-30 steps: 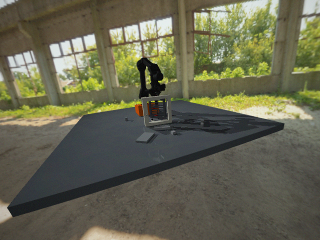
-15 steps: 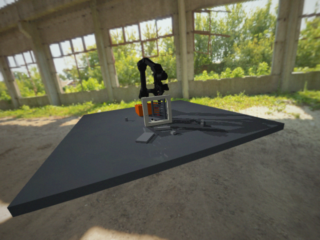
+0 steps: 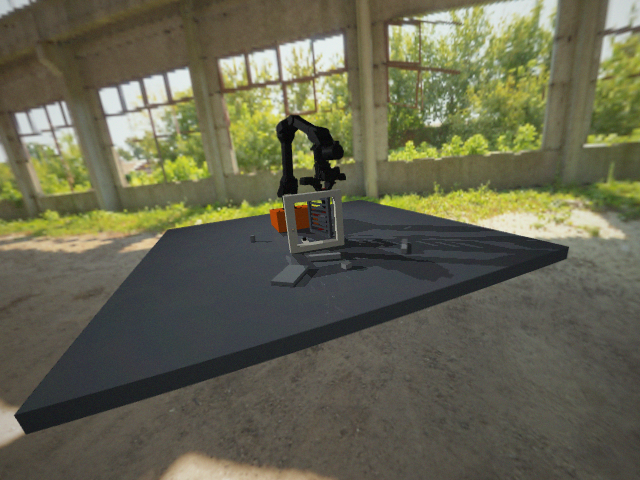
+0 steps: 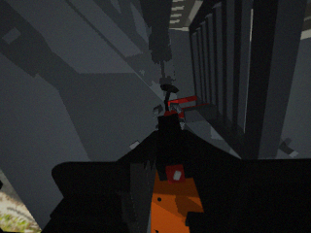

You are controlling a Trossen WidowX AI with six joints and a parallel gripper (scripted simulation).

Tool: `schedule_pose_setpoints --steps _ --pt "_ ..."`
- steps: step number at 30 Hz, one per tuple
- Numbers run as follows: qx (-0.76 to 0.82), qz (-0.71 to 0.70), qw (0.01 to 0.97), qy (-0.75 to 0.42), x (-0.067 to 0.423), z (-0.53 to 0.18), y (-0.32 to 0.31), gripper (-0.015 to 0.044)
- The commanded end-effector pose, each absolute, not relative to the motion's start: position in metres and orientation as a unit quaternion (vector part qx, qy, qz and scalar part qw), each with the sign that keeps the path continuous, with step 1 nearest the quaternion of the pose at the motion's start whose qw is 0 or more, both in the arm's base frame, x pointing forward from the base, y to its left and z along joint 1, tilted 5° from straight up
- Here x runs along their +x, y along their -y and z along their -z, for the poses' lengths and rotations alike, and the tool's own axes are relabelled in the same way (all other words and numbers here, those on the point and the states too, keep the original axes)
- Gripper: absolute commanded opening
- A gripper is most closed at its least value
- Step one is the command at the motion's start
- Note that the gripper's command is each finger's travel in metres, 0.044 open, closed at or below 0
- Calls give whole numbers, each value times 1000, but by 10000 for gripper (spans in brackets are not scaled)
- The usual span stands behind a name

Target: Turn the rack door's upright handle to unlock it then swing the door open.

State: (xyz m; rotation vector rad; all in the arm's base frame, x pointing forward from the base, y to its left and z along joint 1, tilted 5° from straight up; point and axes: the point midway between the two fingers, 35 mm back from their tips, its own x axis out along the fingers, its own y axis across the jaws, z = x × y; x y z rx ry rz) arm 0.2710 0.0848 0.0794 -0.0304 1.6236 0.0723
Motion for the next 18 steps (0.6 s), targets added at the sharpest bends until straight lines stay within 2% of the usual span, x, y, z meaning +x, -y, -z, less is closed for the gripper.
schedule_pose_setpoints --steps 1,18 --pt "11 -7 688 -726 273 -80 -90 8" --pt "104 89 681 -720 286 -81 -122 8"
